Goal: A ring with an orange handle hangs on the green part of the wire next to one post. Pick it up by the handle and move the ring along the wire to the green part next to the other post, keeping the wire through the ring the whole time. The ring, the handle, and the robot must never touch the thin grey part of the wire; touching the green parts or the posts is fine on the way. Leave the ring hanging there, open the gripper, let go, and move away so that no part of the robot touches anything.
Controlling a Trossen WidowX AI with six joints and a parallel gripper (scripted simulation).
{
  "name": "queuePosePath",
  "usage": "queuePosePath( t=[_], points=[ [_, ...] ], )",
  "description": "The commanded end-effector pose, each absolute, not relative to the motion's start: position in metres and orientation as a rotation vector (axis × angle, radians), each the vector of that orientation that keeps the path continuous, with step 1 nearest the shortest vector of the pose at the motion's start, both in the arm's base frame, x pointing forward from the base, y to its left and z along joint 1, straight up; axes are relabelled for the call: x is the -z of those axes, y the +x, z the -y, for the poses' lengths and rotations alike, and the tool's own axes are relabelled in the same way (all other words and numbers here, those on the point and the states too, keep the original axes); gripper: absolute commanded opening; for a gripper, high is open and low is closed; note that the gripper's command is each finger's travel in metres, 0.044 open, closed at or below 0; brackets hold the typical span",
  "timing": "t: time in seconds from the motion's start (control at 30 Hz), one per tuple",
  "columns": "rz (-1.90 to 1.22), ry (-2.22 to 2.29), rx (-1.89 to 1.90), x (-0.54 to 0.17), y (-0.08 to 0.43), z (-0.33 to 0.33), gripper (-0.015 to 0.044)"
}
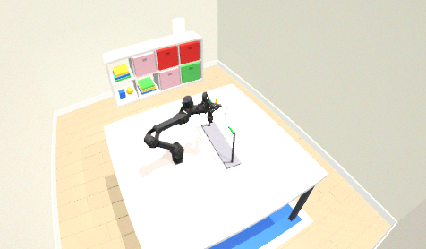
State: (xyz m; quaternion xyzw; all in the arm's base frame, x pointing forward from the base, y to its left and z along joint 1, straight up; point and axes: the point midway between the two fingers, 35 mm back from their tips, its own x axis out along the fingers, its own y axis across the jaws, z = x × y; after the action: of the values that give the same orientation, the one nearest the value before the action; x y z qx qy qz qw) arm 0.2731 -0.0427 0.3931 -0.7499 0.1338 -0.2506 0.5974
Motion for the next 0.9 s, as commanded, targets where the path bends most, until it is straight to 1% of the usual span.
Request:
queuePosePath(
  t=[0.0, 0.87],
  points=[
    [-0.298, -1.806, 0.588, -0.3937, 0.2737, 0.0417, -0.0150],
    [-0.253, -2.061, 0.630, -0.3971, 0.2736, 0.0418, -0.0150]
  ],
)
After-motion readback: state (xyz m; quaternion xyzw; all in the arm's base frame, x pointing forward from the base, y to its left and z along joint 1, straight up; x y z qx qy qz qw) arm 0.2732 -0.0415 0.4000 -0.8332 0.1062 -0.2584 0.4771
